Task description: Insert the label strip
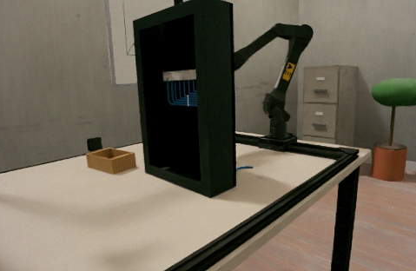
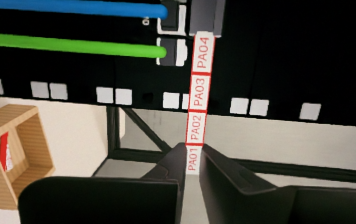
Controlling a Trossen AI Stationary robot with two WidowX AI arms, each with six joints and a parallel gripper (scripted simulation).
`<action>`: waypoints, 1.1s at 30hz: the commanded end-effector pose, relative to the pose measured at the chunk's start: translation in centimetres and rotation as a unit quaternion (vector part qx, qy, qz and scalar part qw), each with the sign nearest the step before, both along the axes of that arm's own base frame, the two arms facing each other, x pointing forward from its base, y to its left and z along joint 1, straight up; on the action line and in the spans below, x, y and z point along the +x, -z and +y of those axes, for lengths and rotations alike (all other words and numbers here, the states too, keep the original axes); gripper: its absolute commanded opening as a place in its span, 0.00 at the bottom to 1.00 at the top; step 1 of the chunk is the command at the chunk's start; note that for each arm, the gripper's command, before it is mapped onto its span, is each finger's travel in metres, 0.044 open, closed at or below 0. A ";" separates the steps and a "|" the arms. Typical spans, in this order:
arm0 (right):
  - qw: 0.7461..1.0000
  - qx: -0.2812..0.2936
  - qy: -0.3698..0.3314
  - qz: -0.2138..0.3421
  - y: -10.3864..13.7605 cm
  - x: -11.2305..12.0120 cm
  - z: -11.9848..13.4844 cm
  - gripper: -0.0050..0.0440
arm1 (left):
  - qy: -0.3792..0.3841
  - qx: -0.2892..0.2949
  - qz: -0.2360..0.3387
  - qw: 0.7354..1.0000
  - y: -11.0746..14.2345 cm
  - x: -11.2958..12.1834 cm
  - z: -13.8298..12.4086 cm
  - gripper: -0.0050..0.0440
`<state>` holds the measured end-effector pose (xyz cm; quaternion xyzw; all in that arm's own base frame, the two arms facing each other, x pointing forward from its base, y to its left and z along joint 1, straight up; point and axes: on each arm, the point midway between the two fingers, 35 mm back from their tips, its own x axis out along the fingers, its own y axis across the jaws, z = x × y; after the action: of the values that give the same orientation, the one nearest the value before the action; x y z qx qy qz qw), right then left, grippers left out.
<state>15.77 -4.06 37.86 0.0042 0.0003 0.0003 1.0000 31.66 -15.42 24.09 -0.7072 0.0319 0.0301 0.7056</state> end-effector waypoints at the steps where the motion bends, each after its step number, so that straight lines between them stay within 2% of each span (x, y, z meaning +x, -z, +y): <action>1: 1.000 -0.007 0.000 -0.001 -0.5 0.0 0.1 1.00 | 0.000 -0.005 -0.007 1.000 -0.6 -0.1 0.3 0.00; 33: 1.000 -0.007 0.000 -0.001 -0.5 0.0 0.1 1.00 | 0.000 -0.005 -0.007 1.000 -0.6 -0.1 0.9 0.00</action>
<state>15.77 -4.06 37.86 0.0041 0.0003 0.0003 1.0000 31.67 -14.83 24.08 -0.7073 0.0318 0.0300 0.7055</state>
